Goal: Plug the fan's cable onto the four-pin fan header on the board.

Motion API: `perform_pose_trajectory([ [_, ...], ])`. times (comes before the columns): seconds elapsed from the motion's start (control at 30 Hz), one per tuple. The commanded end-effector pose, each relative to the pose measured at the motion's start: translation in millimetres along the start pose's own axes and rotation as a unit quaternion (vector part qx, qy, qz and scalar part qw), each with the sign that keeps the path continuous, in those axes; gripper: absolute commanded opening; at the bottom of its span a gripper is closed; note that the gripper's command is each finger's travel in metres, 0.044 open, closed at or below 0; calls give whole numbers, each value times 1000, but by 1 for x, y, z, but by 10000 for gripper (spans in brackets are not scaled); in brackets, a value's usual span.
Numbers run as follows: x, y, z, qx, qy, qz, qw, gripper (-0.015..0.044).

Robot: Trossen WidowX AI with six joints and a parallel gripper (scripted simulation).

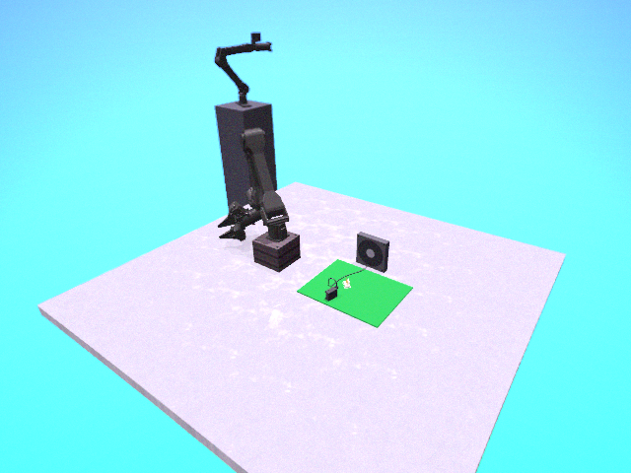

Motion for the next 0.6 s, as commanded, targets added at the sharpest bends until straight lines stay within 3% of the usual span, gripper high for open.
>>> perform_pose_trajectory([
  [0.0, 0, 0, 0, 0, 0, 0, 1000, 426],
  [0.23, -13, -2, -8, 6, -29, 6, 1000, 440],
  [0.57, -91, -21, -85, 54, -223, 57, 972, 440],
])
Point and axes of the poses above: the point midway between the two fingers, 35 mm back from their tips, its own z axis out along the fingers, its own x axis across the jaws, y = z × x, the point moved 3 cm from there along -z, back along the fingers, and after that the axes turned 15 degrees about z, right-handed, at the moved point
